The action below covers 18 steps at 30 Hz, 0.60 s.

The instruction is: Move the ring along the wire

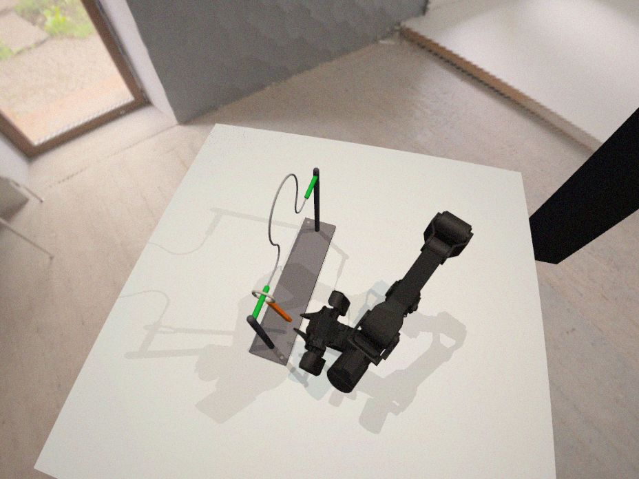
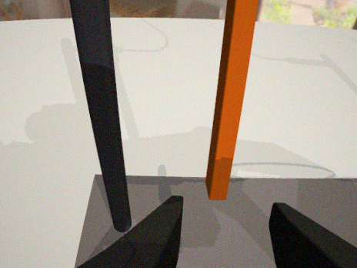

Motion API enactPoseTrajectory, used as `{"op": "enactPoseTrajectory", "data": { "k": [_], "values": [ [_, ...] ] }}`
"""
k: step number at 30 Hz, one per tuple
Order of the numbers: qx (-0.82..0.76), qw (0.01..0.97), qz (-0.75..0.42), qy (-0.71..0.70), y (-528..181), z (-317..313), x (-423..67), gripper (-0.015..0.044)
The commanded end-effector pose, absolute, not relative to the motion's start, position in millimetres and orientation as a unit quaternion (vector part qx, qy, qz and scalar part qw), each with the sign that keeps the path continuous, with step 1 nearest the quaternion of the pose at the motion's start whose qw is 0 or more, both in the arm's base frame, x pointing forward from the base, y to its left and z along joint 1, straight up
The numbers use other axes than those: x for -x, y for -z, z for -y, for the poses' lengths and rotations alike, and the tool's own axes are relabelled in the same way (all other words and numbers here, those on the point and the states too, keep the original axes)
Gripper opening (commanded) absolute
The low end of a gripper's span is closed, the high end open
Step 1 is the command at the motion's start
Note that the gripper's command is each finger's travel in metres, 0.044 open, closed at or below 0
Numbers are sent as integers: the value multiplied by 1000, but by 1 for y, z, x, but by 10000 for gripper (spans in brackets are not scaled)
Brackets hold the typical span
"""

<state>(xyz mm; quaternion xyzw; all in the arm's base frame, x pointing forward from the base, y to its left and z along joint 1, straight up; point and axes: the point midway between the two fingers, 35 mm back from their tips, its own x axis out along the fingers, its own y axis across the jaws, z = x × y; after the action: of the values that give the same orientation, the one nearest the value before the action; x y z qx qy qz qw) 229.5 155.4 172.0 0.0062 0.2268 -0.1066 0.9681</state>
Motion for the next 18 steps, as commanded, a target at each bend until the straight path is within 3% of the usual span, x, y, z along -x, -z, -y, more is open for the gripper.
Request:
{"op": "enactPoseTrajectory", "data": {
  "k": [1, 7, 13, 18],
  "values": [
    [-8, 969, -224, 109, -174, -155, -230, 160],
    [-8, 969, -224, 109, -174, -155, -230, 160],
    [-6, 969, -224, 106, -191, -162, -195, 318],
    [-6, 969, -224, 105, -192, -162, -194, 440]
  ]
}}
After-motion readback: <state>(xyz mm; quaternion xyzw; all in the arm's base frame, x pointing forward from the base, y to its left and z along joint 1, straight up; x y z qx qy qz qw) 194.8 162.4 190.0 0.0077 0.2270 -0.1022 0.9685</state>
